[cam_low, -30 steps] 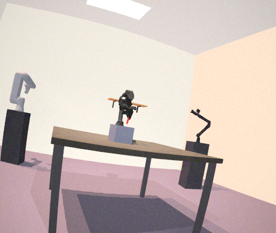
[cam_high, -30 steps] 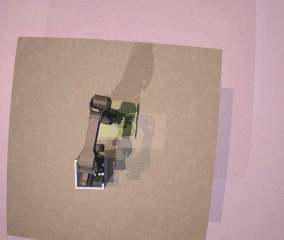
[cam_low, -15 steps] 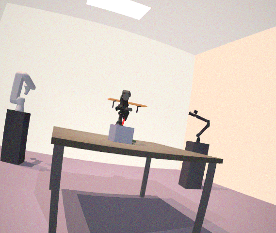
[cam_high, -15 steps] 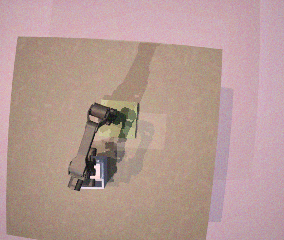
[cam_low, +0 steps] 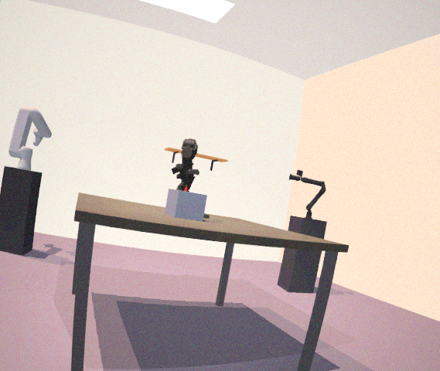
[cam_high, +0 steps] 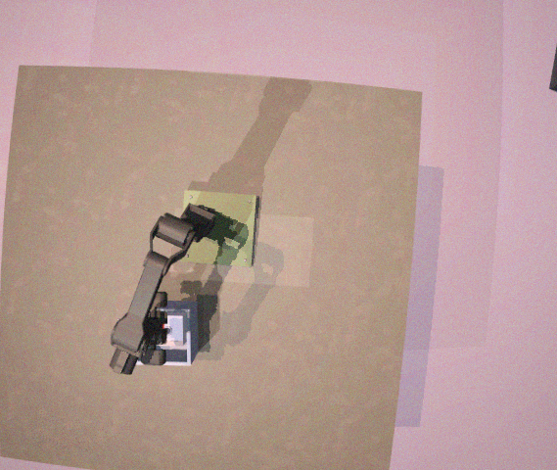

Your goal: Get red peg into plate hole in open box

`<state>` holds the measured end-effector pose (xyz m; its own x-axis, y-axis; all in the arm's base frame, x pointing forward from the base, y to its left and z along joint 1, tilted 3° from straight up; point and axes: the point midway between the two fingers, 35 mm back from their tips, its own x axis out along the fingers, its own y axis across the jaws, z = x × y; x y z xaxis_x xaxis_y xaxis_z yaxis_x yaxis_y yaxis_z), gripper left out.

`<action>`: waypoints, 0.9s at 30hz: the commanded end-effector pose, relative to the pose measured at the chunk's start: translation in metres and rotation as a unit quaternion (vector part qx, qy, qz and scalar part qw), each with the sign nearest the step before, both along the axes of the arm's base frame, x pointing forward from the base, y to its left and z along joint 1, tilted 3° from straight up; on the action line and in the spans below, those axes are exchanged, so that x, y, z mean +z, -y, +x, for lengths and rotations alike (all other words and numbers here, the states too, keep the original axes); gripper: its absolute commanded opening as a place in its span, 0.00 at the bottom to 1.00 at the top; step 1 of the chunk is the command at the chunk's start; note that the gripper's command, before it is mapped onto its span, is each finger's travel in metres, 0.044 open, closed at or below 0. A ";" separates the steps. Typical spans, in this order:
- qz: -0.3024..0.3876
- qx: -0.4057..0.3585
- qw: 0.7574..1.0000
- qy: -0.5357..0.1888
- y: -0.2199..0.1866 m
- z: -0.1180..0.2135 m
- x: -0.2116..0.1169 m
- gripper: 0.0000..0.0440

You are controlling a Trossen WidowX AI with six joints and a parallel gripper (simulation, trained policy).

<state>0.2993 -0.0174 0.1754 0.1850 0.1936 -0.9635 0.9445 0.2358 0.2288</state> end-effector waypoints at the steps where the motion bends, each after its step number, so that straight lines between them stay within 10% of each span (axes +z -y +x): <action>1: 0.007 0.007 1.000 -0.008 0.000 0.004 -0.011 0.00; 27: 0.027 0.077 0.996 -0.019 -0.011 0.035 -0.076 0.07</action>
<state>0.3339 -0.0087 0.1106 0.1303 0.2627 -0.9560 0.9111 0.3485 0.2199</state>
